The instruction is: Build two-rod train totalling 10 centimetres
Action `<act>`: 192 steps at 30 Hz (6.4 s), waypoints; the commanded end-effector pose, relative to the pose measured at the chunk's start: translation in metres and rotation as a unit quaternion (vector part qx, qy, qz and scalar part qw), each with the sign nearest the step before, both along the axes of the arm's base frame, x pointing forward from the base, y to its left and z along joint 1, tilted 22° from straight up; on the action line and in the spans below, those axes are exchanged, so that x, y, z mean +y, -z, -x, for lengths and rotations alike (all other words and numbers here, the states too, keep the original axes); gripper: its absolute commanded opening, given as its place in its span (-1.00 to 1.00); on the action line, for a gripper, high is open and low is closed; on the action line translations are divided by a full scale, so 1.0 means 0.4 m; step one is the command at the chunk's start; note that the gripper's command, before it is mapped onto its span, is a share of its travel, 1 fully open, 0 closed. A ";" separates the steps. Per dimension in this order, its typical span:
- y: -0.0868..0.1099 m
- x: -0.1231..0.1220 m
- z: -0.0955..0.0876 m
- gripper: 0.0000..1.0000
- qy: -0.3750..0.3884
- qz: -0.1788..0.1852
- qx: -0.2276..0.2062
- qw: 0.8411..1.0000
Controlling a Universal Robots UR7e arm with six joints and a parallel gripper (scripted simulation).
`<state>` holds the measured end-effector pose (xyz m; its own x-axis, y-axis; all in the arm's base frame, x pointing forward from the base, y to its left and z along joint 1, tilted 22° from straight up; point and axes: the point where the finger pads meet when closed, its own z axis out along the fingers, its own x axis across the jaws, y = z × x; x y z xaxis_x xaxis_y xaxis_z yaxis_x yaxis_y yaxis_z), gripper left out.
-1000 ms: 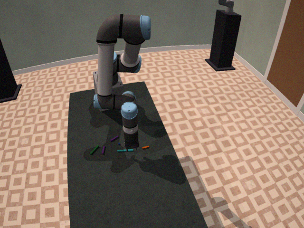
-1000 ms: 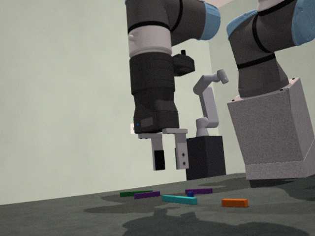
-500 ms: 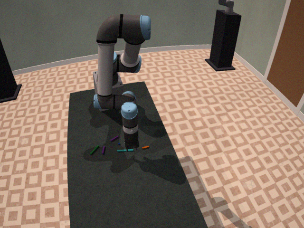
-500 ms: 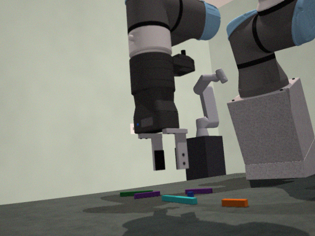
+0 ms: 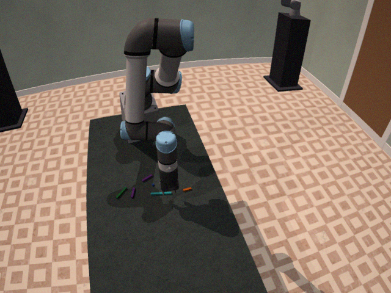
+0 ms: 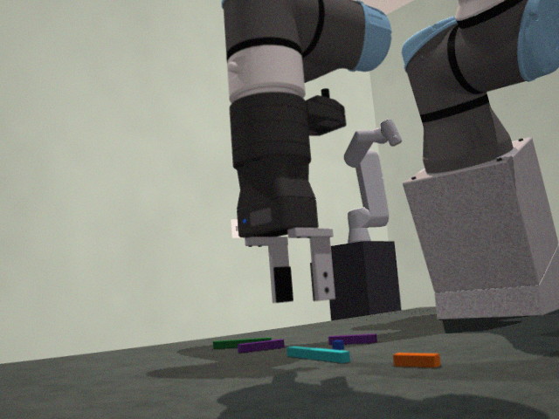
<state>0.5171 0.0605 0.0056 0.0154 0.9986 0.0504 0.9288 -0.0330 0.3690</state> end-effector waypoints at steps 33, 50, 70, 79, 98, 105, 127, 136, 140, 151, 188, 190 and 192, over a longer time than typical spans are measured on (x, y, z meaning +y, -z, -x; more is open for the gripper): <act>0.032 -0.221 0.038 1.00 0.000 0.001 0.003 1.000; 0.056 -0.394 0.097 1.00 0.000 0.000 0.000 1.000; 0.056 -0.394 0.097 1.00 0.000 0.000 0.000 1.000; 0.056 -0.394 0.097 1.00 0.000 0.000 0.000 1.000; 0.056 -0.394 0.097 1.00 0.000 0.000 0.000 1.000; 0.056 -0.394 0.097 1.00 0.000 0.000 0.000 1.000; 0.056 -0.394 0.097 1.00 0.000 0.000 0.000 1.000; 0.056 -0.394 0.097 1.00 0.000 0.000 0.000 1.000; 0.056 -0.394 0.097 1.00 0.000 0.000 0.000 1.000; 0.056 -0.382 0.096 1.00 0.013 -0.005 0.001 1.000; 0.038 -0.049 0.079 1.00 0.349 -0.136 0.021 0.927; 0.036 -0.021 0.079 1.00 0.377 -0.147 0.022 0.914; 0.033 0.006 0.080 1.00 0.404 -0.157 0.022 0.901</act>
<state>0.4854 0.0453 -0.0096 0.6787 0.6753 0.2888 0.6413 -0.7365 0.2151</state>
